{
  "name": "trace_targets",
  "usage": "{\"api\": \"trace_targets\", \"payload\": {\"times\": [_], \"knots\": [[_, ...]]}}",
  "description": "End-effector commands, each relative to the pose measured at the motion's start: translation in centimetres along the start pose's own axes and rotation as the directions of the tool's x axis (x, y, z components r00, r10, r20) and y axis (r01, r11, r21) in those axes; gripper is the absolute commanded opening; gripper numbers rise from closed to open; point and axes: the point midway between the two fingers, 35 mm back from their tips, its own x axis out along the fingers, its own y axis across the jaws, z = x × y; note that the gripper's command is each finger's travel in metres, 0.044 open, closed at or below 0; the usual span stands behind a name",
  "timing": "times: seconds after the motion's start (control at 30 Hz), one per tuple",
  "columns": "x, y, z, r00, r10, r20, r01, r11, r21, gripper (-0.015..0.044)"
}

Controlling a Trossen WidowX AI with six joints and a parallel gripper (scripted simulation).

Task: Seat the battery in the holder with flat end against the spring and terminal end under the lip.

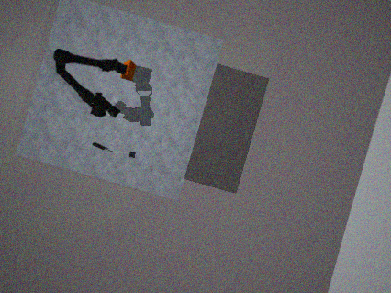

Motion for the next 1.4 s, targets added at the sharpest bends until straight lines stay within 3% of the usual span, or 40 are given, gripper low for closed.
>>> {"api": "trace_targets", "payload": {"times": [0.0, 0.7, 1.37], "knots": [[0.3, 0.1, -0.4, 0.999, -0.001, -0.04, 0.001, 1.0, -0.008, 0.0066], [0.4, -0.5, 0.1, 0.984, 0.016, -0.176, -0.014, 1.0, 0.015, 0.0066], [0.5, -0.5, 1.4, 0.982, 0.025, -0.186, -0.022, 1.0, 0.018, 0.0066]]}}
